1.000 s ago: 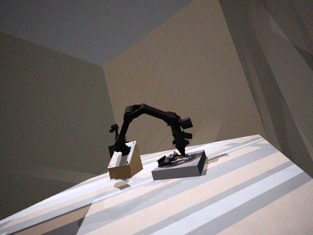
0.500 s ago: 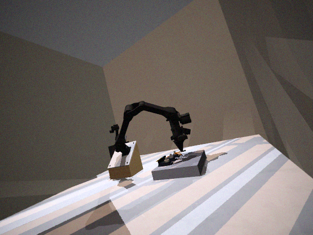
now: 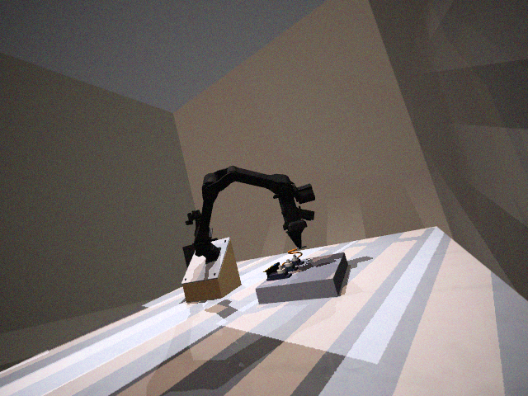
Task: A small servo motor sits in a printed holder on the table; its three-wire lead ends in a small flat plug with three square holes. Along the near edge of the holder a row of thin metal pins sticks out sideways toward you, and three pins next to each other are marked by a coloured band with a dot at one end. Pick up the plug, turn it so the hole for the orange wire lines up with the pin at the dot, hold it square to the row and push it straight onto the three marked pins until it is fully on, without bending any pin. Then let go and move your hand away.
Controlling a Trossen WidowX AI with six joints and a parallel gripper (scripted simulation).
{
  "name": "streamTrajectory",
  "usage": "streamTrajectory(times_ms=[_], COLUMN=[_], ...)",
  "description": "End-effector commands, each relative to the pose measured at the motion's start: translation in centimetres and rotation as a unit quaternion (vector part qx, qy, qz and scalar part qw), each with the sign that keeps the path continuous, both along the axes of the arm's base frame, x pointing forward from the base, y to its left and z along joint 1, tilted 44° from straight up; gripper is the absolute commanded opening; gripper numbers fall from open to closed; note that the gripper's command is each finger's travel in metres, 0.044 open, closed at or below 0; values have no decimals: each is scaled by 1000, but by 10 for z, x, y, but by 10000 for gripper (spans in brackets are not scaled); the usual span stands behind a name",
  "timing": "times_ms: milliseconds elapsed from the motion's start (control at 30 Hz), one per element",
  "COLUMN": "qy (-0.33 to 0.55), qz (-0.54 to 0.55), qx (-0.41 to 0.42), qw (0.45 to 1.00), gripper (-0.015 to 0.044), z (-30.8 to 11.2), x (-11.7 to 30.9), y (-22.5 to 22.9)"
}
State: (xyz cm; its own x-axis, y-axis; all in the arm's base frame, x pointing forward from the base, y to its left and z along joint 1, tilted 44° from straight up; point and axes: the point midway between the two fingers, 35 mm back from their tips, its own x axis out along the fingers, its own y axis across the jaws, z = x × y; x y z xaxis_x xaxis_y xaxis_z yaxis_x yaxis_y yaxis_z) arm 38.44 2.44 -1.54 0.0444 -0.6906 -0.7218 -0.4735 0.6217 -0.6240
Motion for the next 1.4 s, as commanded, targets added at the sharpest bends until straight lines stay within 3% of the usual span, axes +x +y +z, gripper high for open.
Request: streamTrajectory(times_ms=[0,1367], qy=[-16,-144], qz=[-14,-155], qx=[5,12], qw=[1000,977], gripper=[0,0], z=[4,11], x=[-14,-170], y=[2,-23])
